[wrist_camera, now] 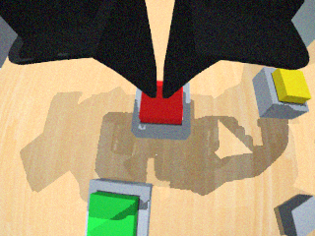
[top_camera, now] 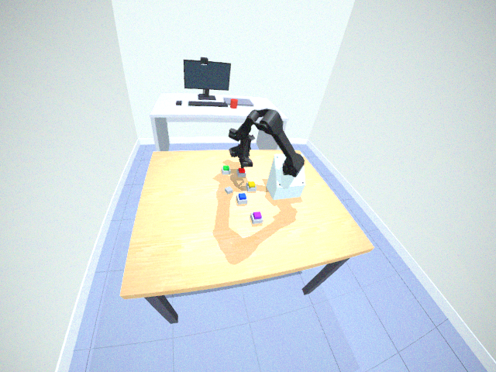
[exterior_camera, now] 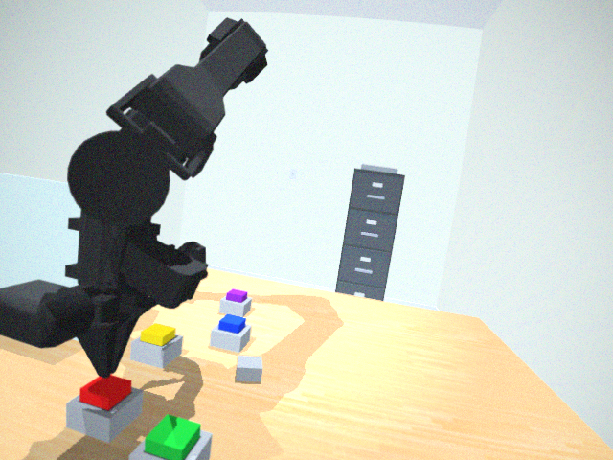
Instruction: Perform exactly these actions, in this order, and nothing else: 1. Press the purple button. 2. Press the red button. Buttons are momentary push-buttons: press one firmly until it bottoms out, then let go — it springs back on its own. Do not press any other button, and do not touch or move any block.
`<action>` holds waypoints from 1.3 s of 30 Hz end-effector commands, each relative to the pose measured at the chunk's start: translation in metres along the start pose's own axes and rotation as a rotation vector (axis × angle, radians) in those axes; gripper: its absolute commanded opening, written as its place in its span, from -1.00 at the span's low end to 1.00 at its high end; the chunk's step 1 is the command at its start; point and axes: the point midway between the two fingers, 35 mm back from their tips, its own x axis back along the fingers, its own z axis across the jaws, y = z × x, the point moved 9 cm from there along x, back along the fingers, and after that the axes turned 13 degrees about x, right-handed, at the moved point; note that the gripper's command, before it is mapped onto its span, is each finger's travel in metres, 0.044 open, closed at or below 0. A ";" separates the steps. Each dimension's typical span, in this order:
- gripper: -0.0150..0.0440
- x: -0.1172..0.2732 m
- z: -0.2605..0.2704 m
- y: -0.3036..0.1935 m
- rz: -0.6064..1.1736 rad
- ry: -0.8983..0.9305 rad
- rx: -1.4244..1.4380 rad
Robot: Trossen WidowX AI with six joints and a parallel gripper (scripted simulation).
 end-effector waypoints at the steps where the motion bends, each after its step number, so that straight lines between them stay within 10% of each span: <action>1: -0.42 -0.008 0.001 -0.001 -0.003 0.004 -0.008; 39: -0.25 0.019 0.006 0.008 0.000 -0.005 -0.011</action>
